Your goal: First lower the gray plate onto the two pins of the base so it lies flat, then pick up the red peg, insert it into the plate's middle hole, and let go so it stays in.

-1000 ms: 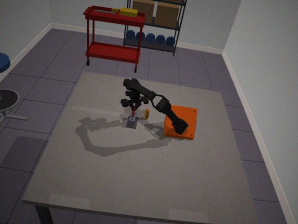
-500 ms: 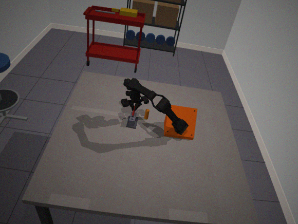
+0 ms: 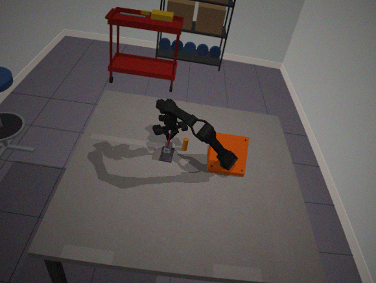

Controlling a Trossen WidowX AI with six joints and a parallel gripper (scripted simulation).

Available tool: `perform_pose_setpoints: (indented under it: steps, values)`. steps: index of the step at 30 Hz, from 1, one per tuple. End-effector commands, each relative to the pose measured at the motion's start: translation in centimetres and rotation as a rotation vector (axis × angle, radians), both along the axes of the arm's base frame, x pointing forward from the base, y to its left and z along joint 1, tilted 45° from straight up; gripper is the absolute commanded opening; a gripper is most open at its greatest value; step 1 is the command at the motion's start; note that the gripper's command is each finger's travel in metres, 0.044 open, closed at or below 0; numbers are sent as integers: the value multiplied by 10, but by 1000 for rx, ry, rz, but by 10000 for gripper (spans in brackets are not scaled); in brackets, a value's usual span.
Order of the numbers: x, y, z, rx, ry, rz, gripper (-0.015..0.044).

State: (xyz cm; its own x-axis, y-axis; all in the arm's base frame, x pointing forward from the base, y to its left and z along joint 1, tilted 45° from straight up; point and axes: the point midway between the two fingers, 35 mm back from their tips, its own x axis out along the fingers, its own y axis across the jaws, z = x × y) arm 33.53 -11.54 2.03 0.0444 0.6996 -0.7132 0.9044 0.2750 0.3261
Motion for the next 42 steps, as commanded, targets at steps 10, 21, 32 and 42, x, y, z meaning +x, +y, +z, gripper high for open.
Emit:
perform_pose_setpoints:
  steps: [10, 21, 32, 42]
  values:
    - [0, 7, -7, -2, -1, 2, 0]
    - [1, 10, -11, -7, -2, 9, 0]
    - [1, 11, -11, -7, -2, 9, 0]
    - [1, 13, -12, -8, -3, 12, 0]
